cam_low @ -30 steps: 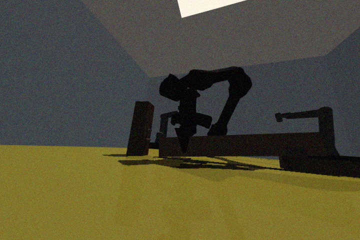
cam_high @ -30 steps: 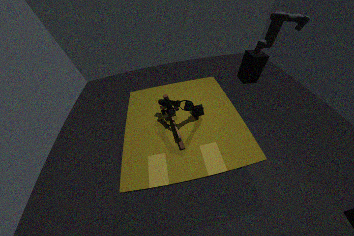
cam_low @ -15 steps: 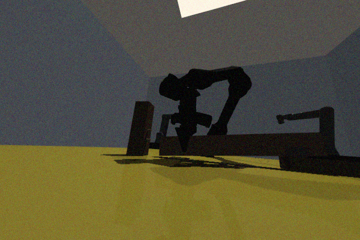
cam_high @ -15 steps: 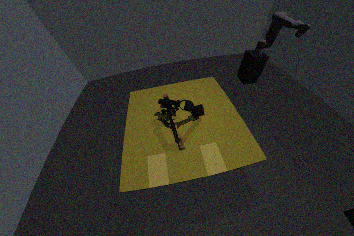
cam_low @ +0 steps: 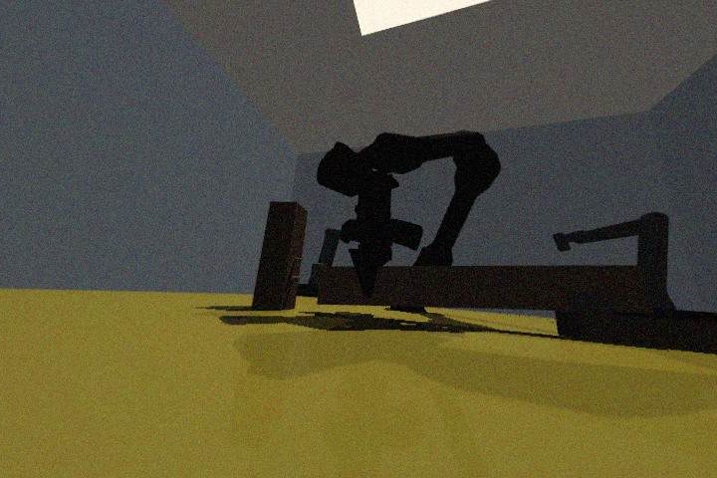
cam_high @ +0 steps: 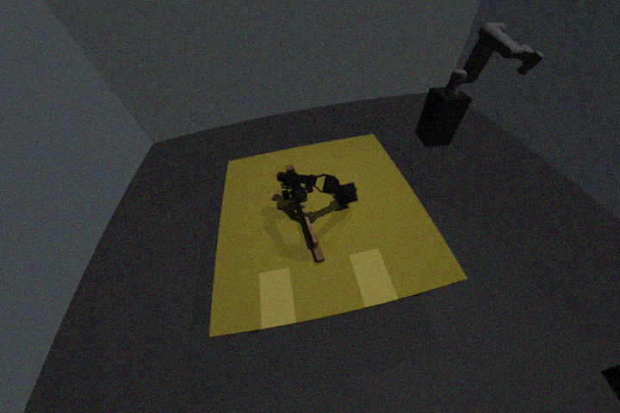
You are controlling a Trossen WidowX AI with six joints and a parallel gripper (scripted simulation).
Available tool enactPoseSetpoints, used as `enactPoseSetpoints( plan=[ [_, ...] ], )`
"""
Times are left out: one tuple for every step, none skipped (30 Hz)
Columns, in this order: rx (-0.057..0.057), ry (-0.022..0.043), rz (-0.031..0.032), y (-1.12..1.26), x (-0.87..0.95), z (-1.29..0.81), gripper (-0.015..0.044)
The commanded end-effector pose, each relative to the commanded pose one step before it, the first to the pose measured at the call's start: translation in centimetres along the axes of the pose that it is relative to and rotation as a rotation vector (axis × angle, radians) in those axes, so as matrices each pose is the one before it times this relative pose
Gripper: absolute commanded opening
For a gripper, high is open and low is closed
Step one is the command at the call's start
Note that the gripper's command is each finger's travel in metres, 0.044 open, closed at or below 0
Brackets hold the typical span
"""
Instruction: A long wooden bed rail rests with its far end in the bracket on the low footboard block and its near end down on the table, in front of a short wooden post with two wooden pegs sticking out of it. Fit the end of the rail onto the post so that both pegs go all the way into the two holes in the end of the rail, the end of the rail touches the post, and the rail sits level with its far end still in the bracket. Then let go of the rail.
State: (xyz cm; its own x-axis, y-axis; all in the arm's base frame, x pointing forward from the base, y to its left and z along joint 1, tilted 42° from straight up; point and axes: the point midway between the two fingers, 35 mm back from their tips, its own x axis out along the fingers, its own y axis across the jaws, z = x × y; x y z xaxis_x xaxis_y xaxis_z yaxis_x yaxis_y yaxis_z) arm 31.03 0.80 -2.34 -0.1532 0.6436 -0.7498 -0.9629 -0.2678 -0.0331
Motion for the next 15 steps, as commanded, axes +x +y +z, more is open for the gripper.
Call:
enactPoseSetpoints(
  plan=[
    [-0.0029, 0.00085, -0.01023, -0.240, -0.543, -0.078, 0.0000],
    [0.0000, 0.00002, 0.00000, -0.005, -0.050, 0.000, 0.0000],
    [0.0000, 0.00002, 0.00000, -0.005, -0.050, 0.000, 0.0000],
    [0.0000, 0.00002, 0.00000, -0.004, -0.050, 0.000, 0.0000],
    [0.0000, 0.00002, 0.00000, -0.004, -0.050, 0.000, 0.0000],
    [0.0000, 0.00002, 0.00000, -0.003, -0.050, 0.000, 0.0000],
    [0.0000, 0.00002, 0.00000, -0.003, -0.050, 0.000, 0.0000],
    [0.0000, 0.00002, 0.00000, -0.003, -0.050, 0.000, 0.0000],
    [0.0000, 0.00002, 0.00001, -0.002, -0.050, 0.000, 0.0000],
    [0.0000, 0.00002, 0.00001, -0.002, -0.050, 0.000, 0.0000],
    [0.0000, 0.00002, 0.00001, -0.002, -0.050, 0.000, 0.0000],
    [0.0000, 0.00002, 0.00001, -0.001, -0.050, 0.000, 0.0000],
    [0.0000, 0.00002, 0.00001, -0.001, -0.050, 0.000, 0.0000],
    [0.0000, 0.00002, 0.00001, -0.001, -0.050, 0.000, 0.0000],
    [0.0000, 0.00002, 0.00001, 0.000, -0.050, 0.000, 0.0000]
  ],
)
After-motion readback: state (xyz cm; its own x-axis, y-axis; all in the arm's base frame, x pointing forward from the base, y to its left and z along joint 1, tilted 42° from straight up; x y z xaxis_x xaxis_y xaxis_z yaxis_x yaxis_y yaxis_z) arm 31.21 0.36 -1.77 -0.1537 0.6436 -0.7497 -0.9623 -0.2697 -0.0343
